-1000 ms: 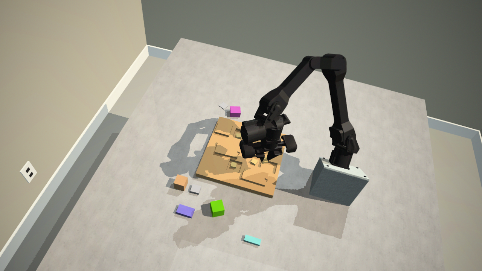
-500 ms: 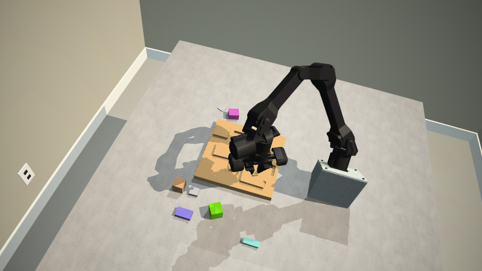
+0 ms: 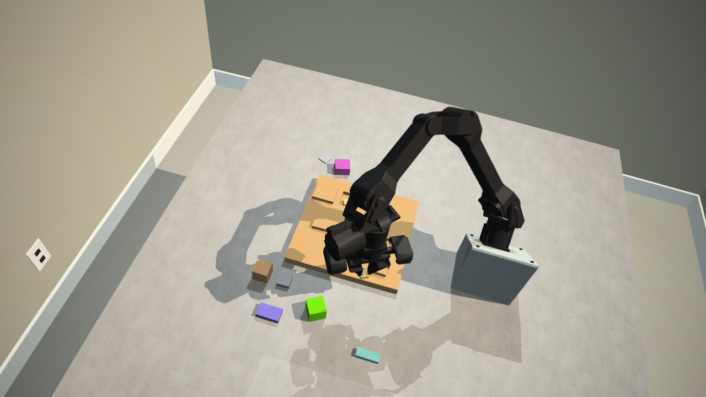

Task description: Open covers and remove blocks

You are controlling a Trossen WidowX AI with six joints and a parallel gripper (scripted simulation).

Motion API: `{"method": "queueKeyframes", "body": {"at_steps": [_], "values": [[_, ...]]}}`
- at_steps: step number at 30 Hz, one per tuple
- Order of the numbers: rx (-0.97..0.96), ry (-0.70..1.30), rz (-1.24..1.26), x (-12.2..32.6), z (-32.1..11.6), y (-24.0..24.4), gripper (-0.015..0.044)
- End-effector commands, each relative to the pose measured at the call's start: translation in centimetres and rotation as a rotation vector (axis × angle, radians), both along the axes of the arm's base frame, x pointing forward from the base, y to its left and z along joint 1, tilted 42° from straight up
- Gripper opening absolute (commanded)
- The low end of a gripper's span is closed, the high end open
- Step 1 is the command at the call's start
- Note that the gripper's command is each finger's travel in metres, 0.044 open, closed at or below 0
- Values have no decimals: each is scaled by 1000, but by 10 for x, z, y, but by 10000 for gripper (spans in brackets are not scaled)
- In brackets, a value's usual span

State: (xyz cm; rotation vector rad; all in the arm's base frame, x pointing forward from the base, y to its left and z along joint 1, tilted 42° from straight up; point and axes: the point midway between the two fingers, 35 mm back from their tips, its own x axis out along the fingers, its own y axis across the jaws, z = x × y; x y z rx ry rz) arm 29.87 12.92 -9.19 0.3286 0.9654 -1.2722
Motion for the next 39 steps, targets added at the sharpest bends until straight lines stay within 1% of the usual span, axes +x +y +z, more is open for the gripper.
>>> {"method": "queueKeyframes", "body": {"at_steps": [1,9,39], "values": [[0,3,-2,-1,-12,10,80],[-2,3,-2,-1,-29,24,80],[-1,1,-2,2,-66,-7,80]]}}
